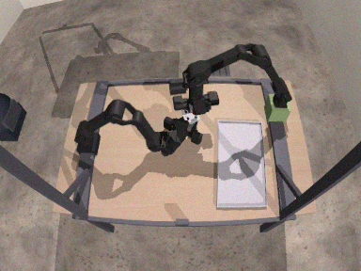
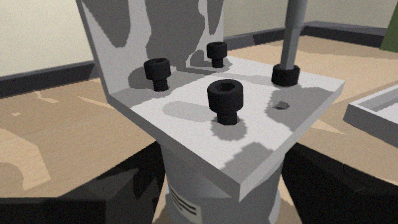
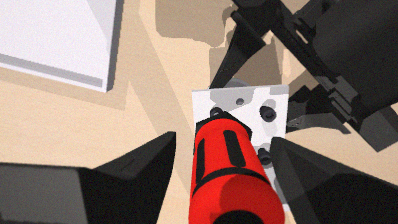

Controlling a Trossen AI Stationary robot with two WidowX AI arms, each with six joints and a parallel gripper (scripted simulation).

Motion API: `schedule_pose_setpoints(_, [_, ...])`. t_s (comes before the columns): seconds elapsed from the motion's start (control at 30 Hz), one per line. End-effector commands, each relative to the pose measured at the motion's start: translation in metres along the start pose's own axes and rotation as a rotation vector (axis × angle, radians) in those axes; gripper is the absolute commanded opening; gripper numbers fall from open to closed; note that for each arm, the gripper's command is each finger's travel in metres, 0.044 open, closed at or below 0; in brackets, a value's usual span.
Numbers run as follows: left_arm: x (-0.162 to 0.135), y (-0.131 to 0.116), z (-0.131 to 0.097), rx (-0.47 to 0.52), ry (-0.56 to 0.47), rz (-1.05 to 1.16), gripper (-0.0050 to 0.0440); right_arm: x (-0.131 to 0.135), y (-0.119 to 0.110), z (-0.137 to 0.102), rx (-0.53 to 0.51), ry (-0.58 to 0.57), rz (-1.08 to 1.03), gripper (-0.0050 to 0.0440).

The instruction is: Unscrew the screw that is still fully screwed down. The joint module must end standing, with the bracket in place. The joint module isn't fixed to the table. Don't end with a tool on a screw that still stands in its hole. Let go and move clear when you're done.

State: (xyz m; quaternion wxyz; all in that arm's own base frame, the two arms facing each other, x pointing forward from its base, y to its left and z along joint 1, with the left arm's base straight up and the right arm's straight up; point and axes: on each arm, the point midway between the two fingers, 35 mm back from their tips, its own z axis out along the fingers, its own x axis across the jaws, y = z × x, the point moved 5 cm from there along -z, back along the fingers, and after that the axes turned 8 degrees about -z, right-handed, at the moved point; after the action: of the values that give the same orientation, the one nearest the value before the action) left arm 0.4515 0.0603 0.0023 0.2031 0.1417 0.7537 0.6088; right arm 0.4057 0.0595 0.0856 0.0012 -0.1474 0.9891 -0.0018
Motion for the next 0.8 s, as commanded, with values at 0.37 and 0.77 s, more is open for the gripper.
schedule_pose_setpoints(0.37, [-0.0043,0.0100,0.0016,-0.013,-0.003,-0.025,0.0245,-0.0042,-0.0019,-0.0102,-0.005,-0.030,0.638,0.0250])
schedule_pose_setpoints(0.77, [-0.0043,0.0100,0.0016,-0.013,-0.003,-0.025,0.0245,-0.0046,-0.0020,-0.0118,-0.013,-0.027,1.108,0.0250])
